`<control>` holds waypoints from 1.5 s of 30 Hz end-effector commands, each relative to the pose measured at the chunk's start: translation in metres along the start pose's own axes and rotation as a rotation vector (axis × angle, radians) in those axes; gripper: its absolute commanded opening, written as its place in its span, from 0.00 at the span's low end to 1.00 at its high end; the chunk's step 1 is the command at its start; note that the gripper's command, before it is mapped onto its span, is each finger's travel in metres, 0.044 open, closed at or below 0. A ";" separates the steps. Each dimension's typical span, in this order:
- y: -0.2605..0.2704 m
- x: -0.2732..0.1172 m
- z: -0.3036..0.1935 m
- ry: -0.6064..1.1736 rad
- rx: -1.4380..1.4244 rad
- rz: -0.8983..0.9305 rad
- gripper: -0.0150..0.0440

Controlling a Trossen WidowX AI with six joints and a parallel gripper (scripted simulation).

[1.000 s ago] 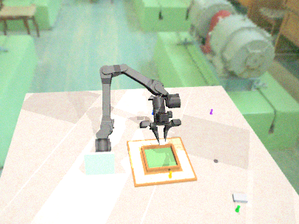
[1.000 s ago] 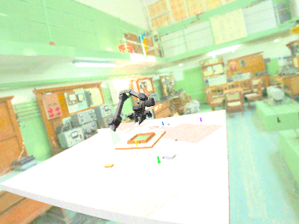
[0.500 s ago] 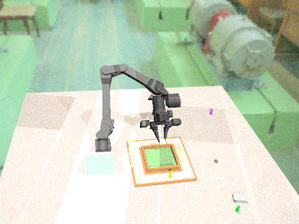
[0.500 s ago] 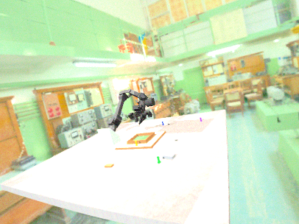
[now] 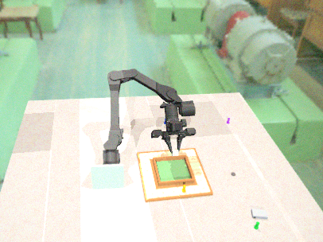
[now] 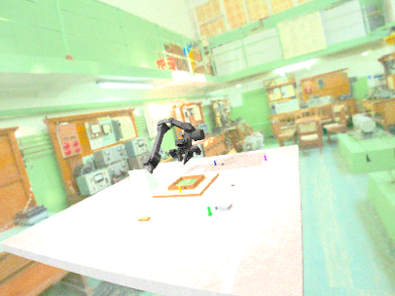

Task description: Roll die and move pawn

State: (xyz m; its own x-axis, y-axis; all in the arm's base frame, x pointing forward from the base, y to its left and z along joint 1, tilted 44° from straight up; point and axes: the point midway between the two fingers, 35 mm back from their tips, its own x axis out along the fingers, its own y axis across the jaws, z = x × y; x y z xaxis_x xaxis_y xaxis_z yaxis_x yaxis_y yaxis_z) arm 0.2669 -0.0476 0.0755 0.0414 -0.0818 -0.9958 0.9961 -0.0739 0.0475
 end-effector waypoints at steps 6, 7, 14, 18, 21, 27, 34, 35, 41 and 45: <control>0.000 0.000 0.000 0.000 0.000 0.000 0.25; 0.000 0.000 0.000 0.000 0.000 0.000 0.25; 0.000 0.000 0.000 0.000 0.000 0.000 0.43; 0.000 0.000 0.000 0.000 0.000 0.000 0.61; 0.001 -0.018 0.021 -0.004 -0.002 0.003 0.74; 0.000 -0.026 0.030 -0.006 -0.003 0.004 1.00; -0.006 0.012 0.013 0.474 -0.054 -0.087 1.00; -0.005 0.017 0.010 0.584 -0.048 -0.075 1.00; 0.000 0.024 0.009 0.843 -0.005 0.002 1.00; -0.005 0.024 0.010 0.761 -0.011 -0.037 1.00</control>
State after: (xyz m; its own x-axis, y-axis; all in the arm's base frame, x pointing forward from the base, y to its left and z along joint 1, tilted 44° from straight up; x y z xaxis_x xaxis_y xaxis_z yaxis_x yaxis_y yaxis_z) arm 0.2615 -0.0601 0.0508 0.0493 0.6363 -0.7699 0.9982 -0.0581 0.0159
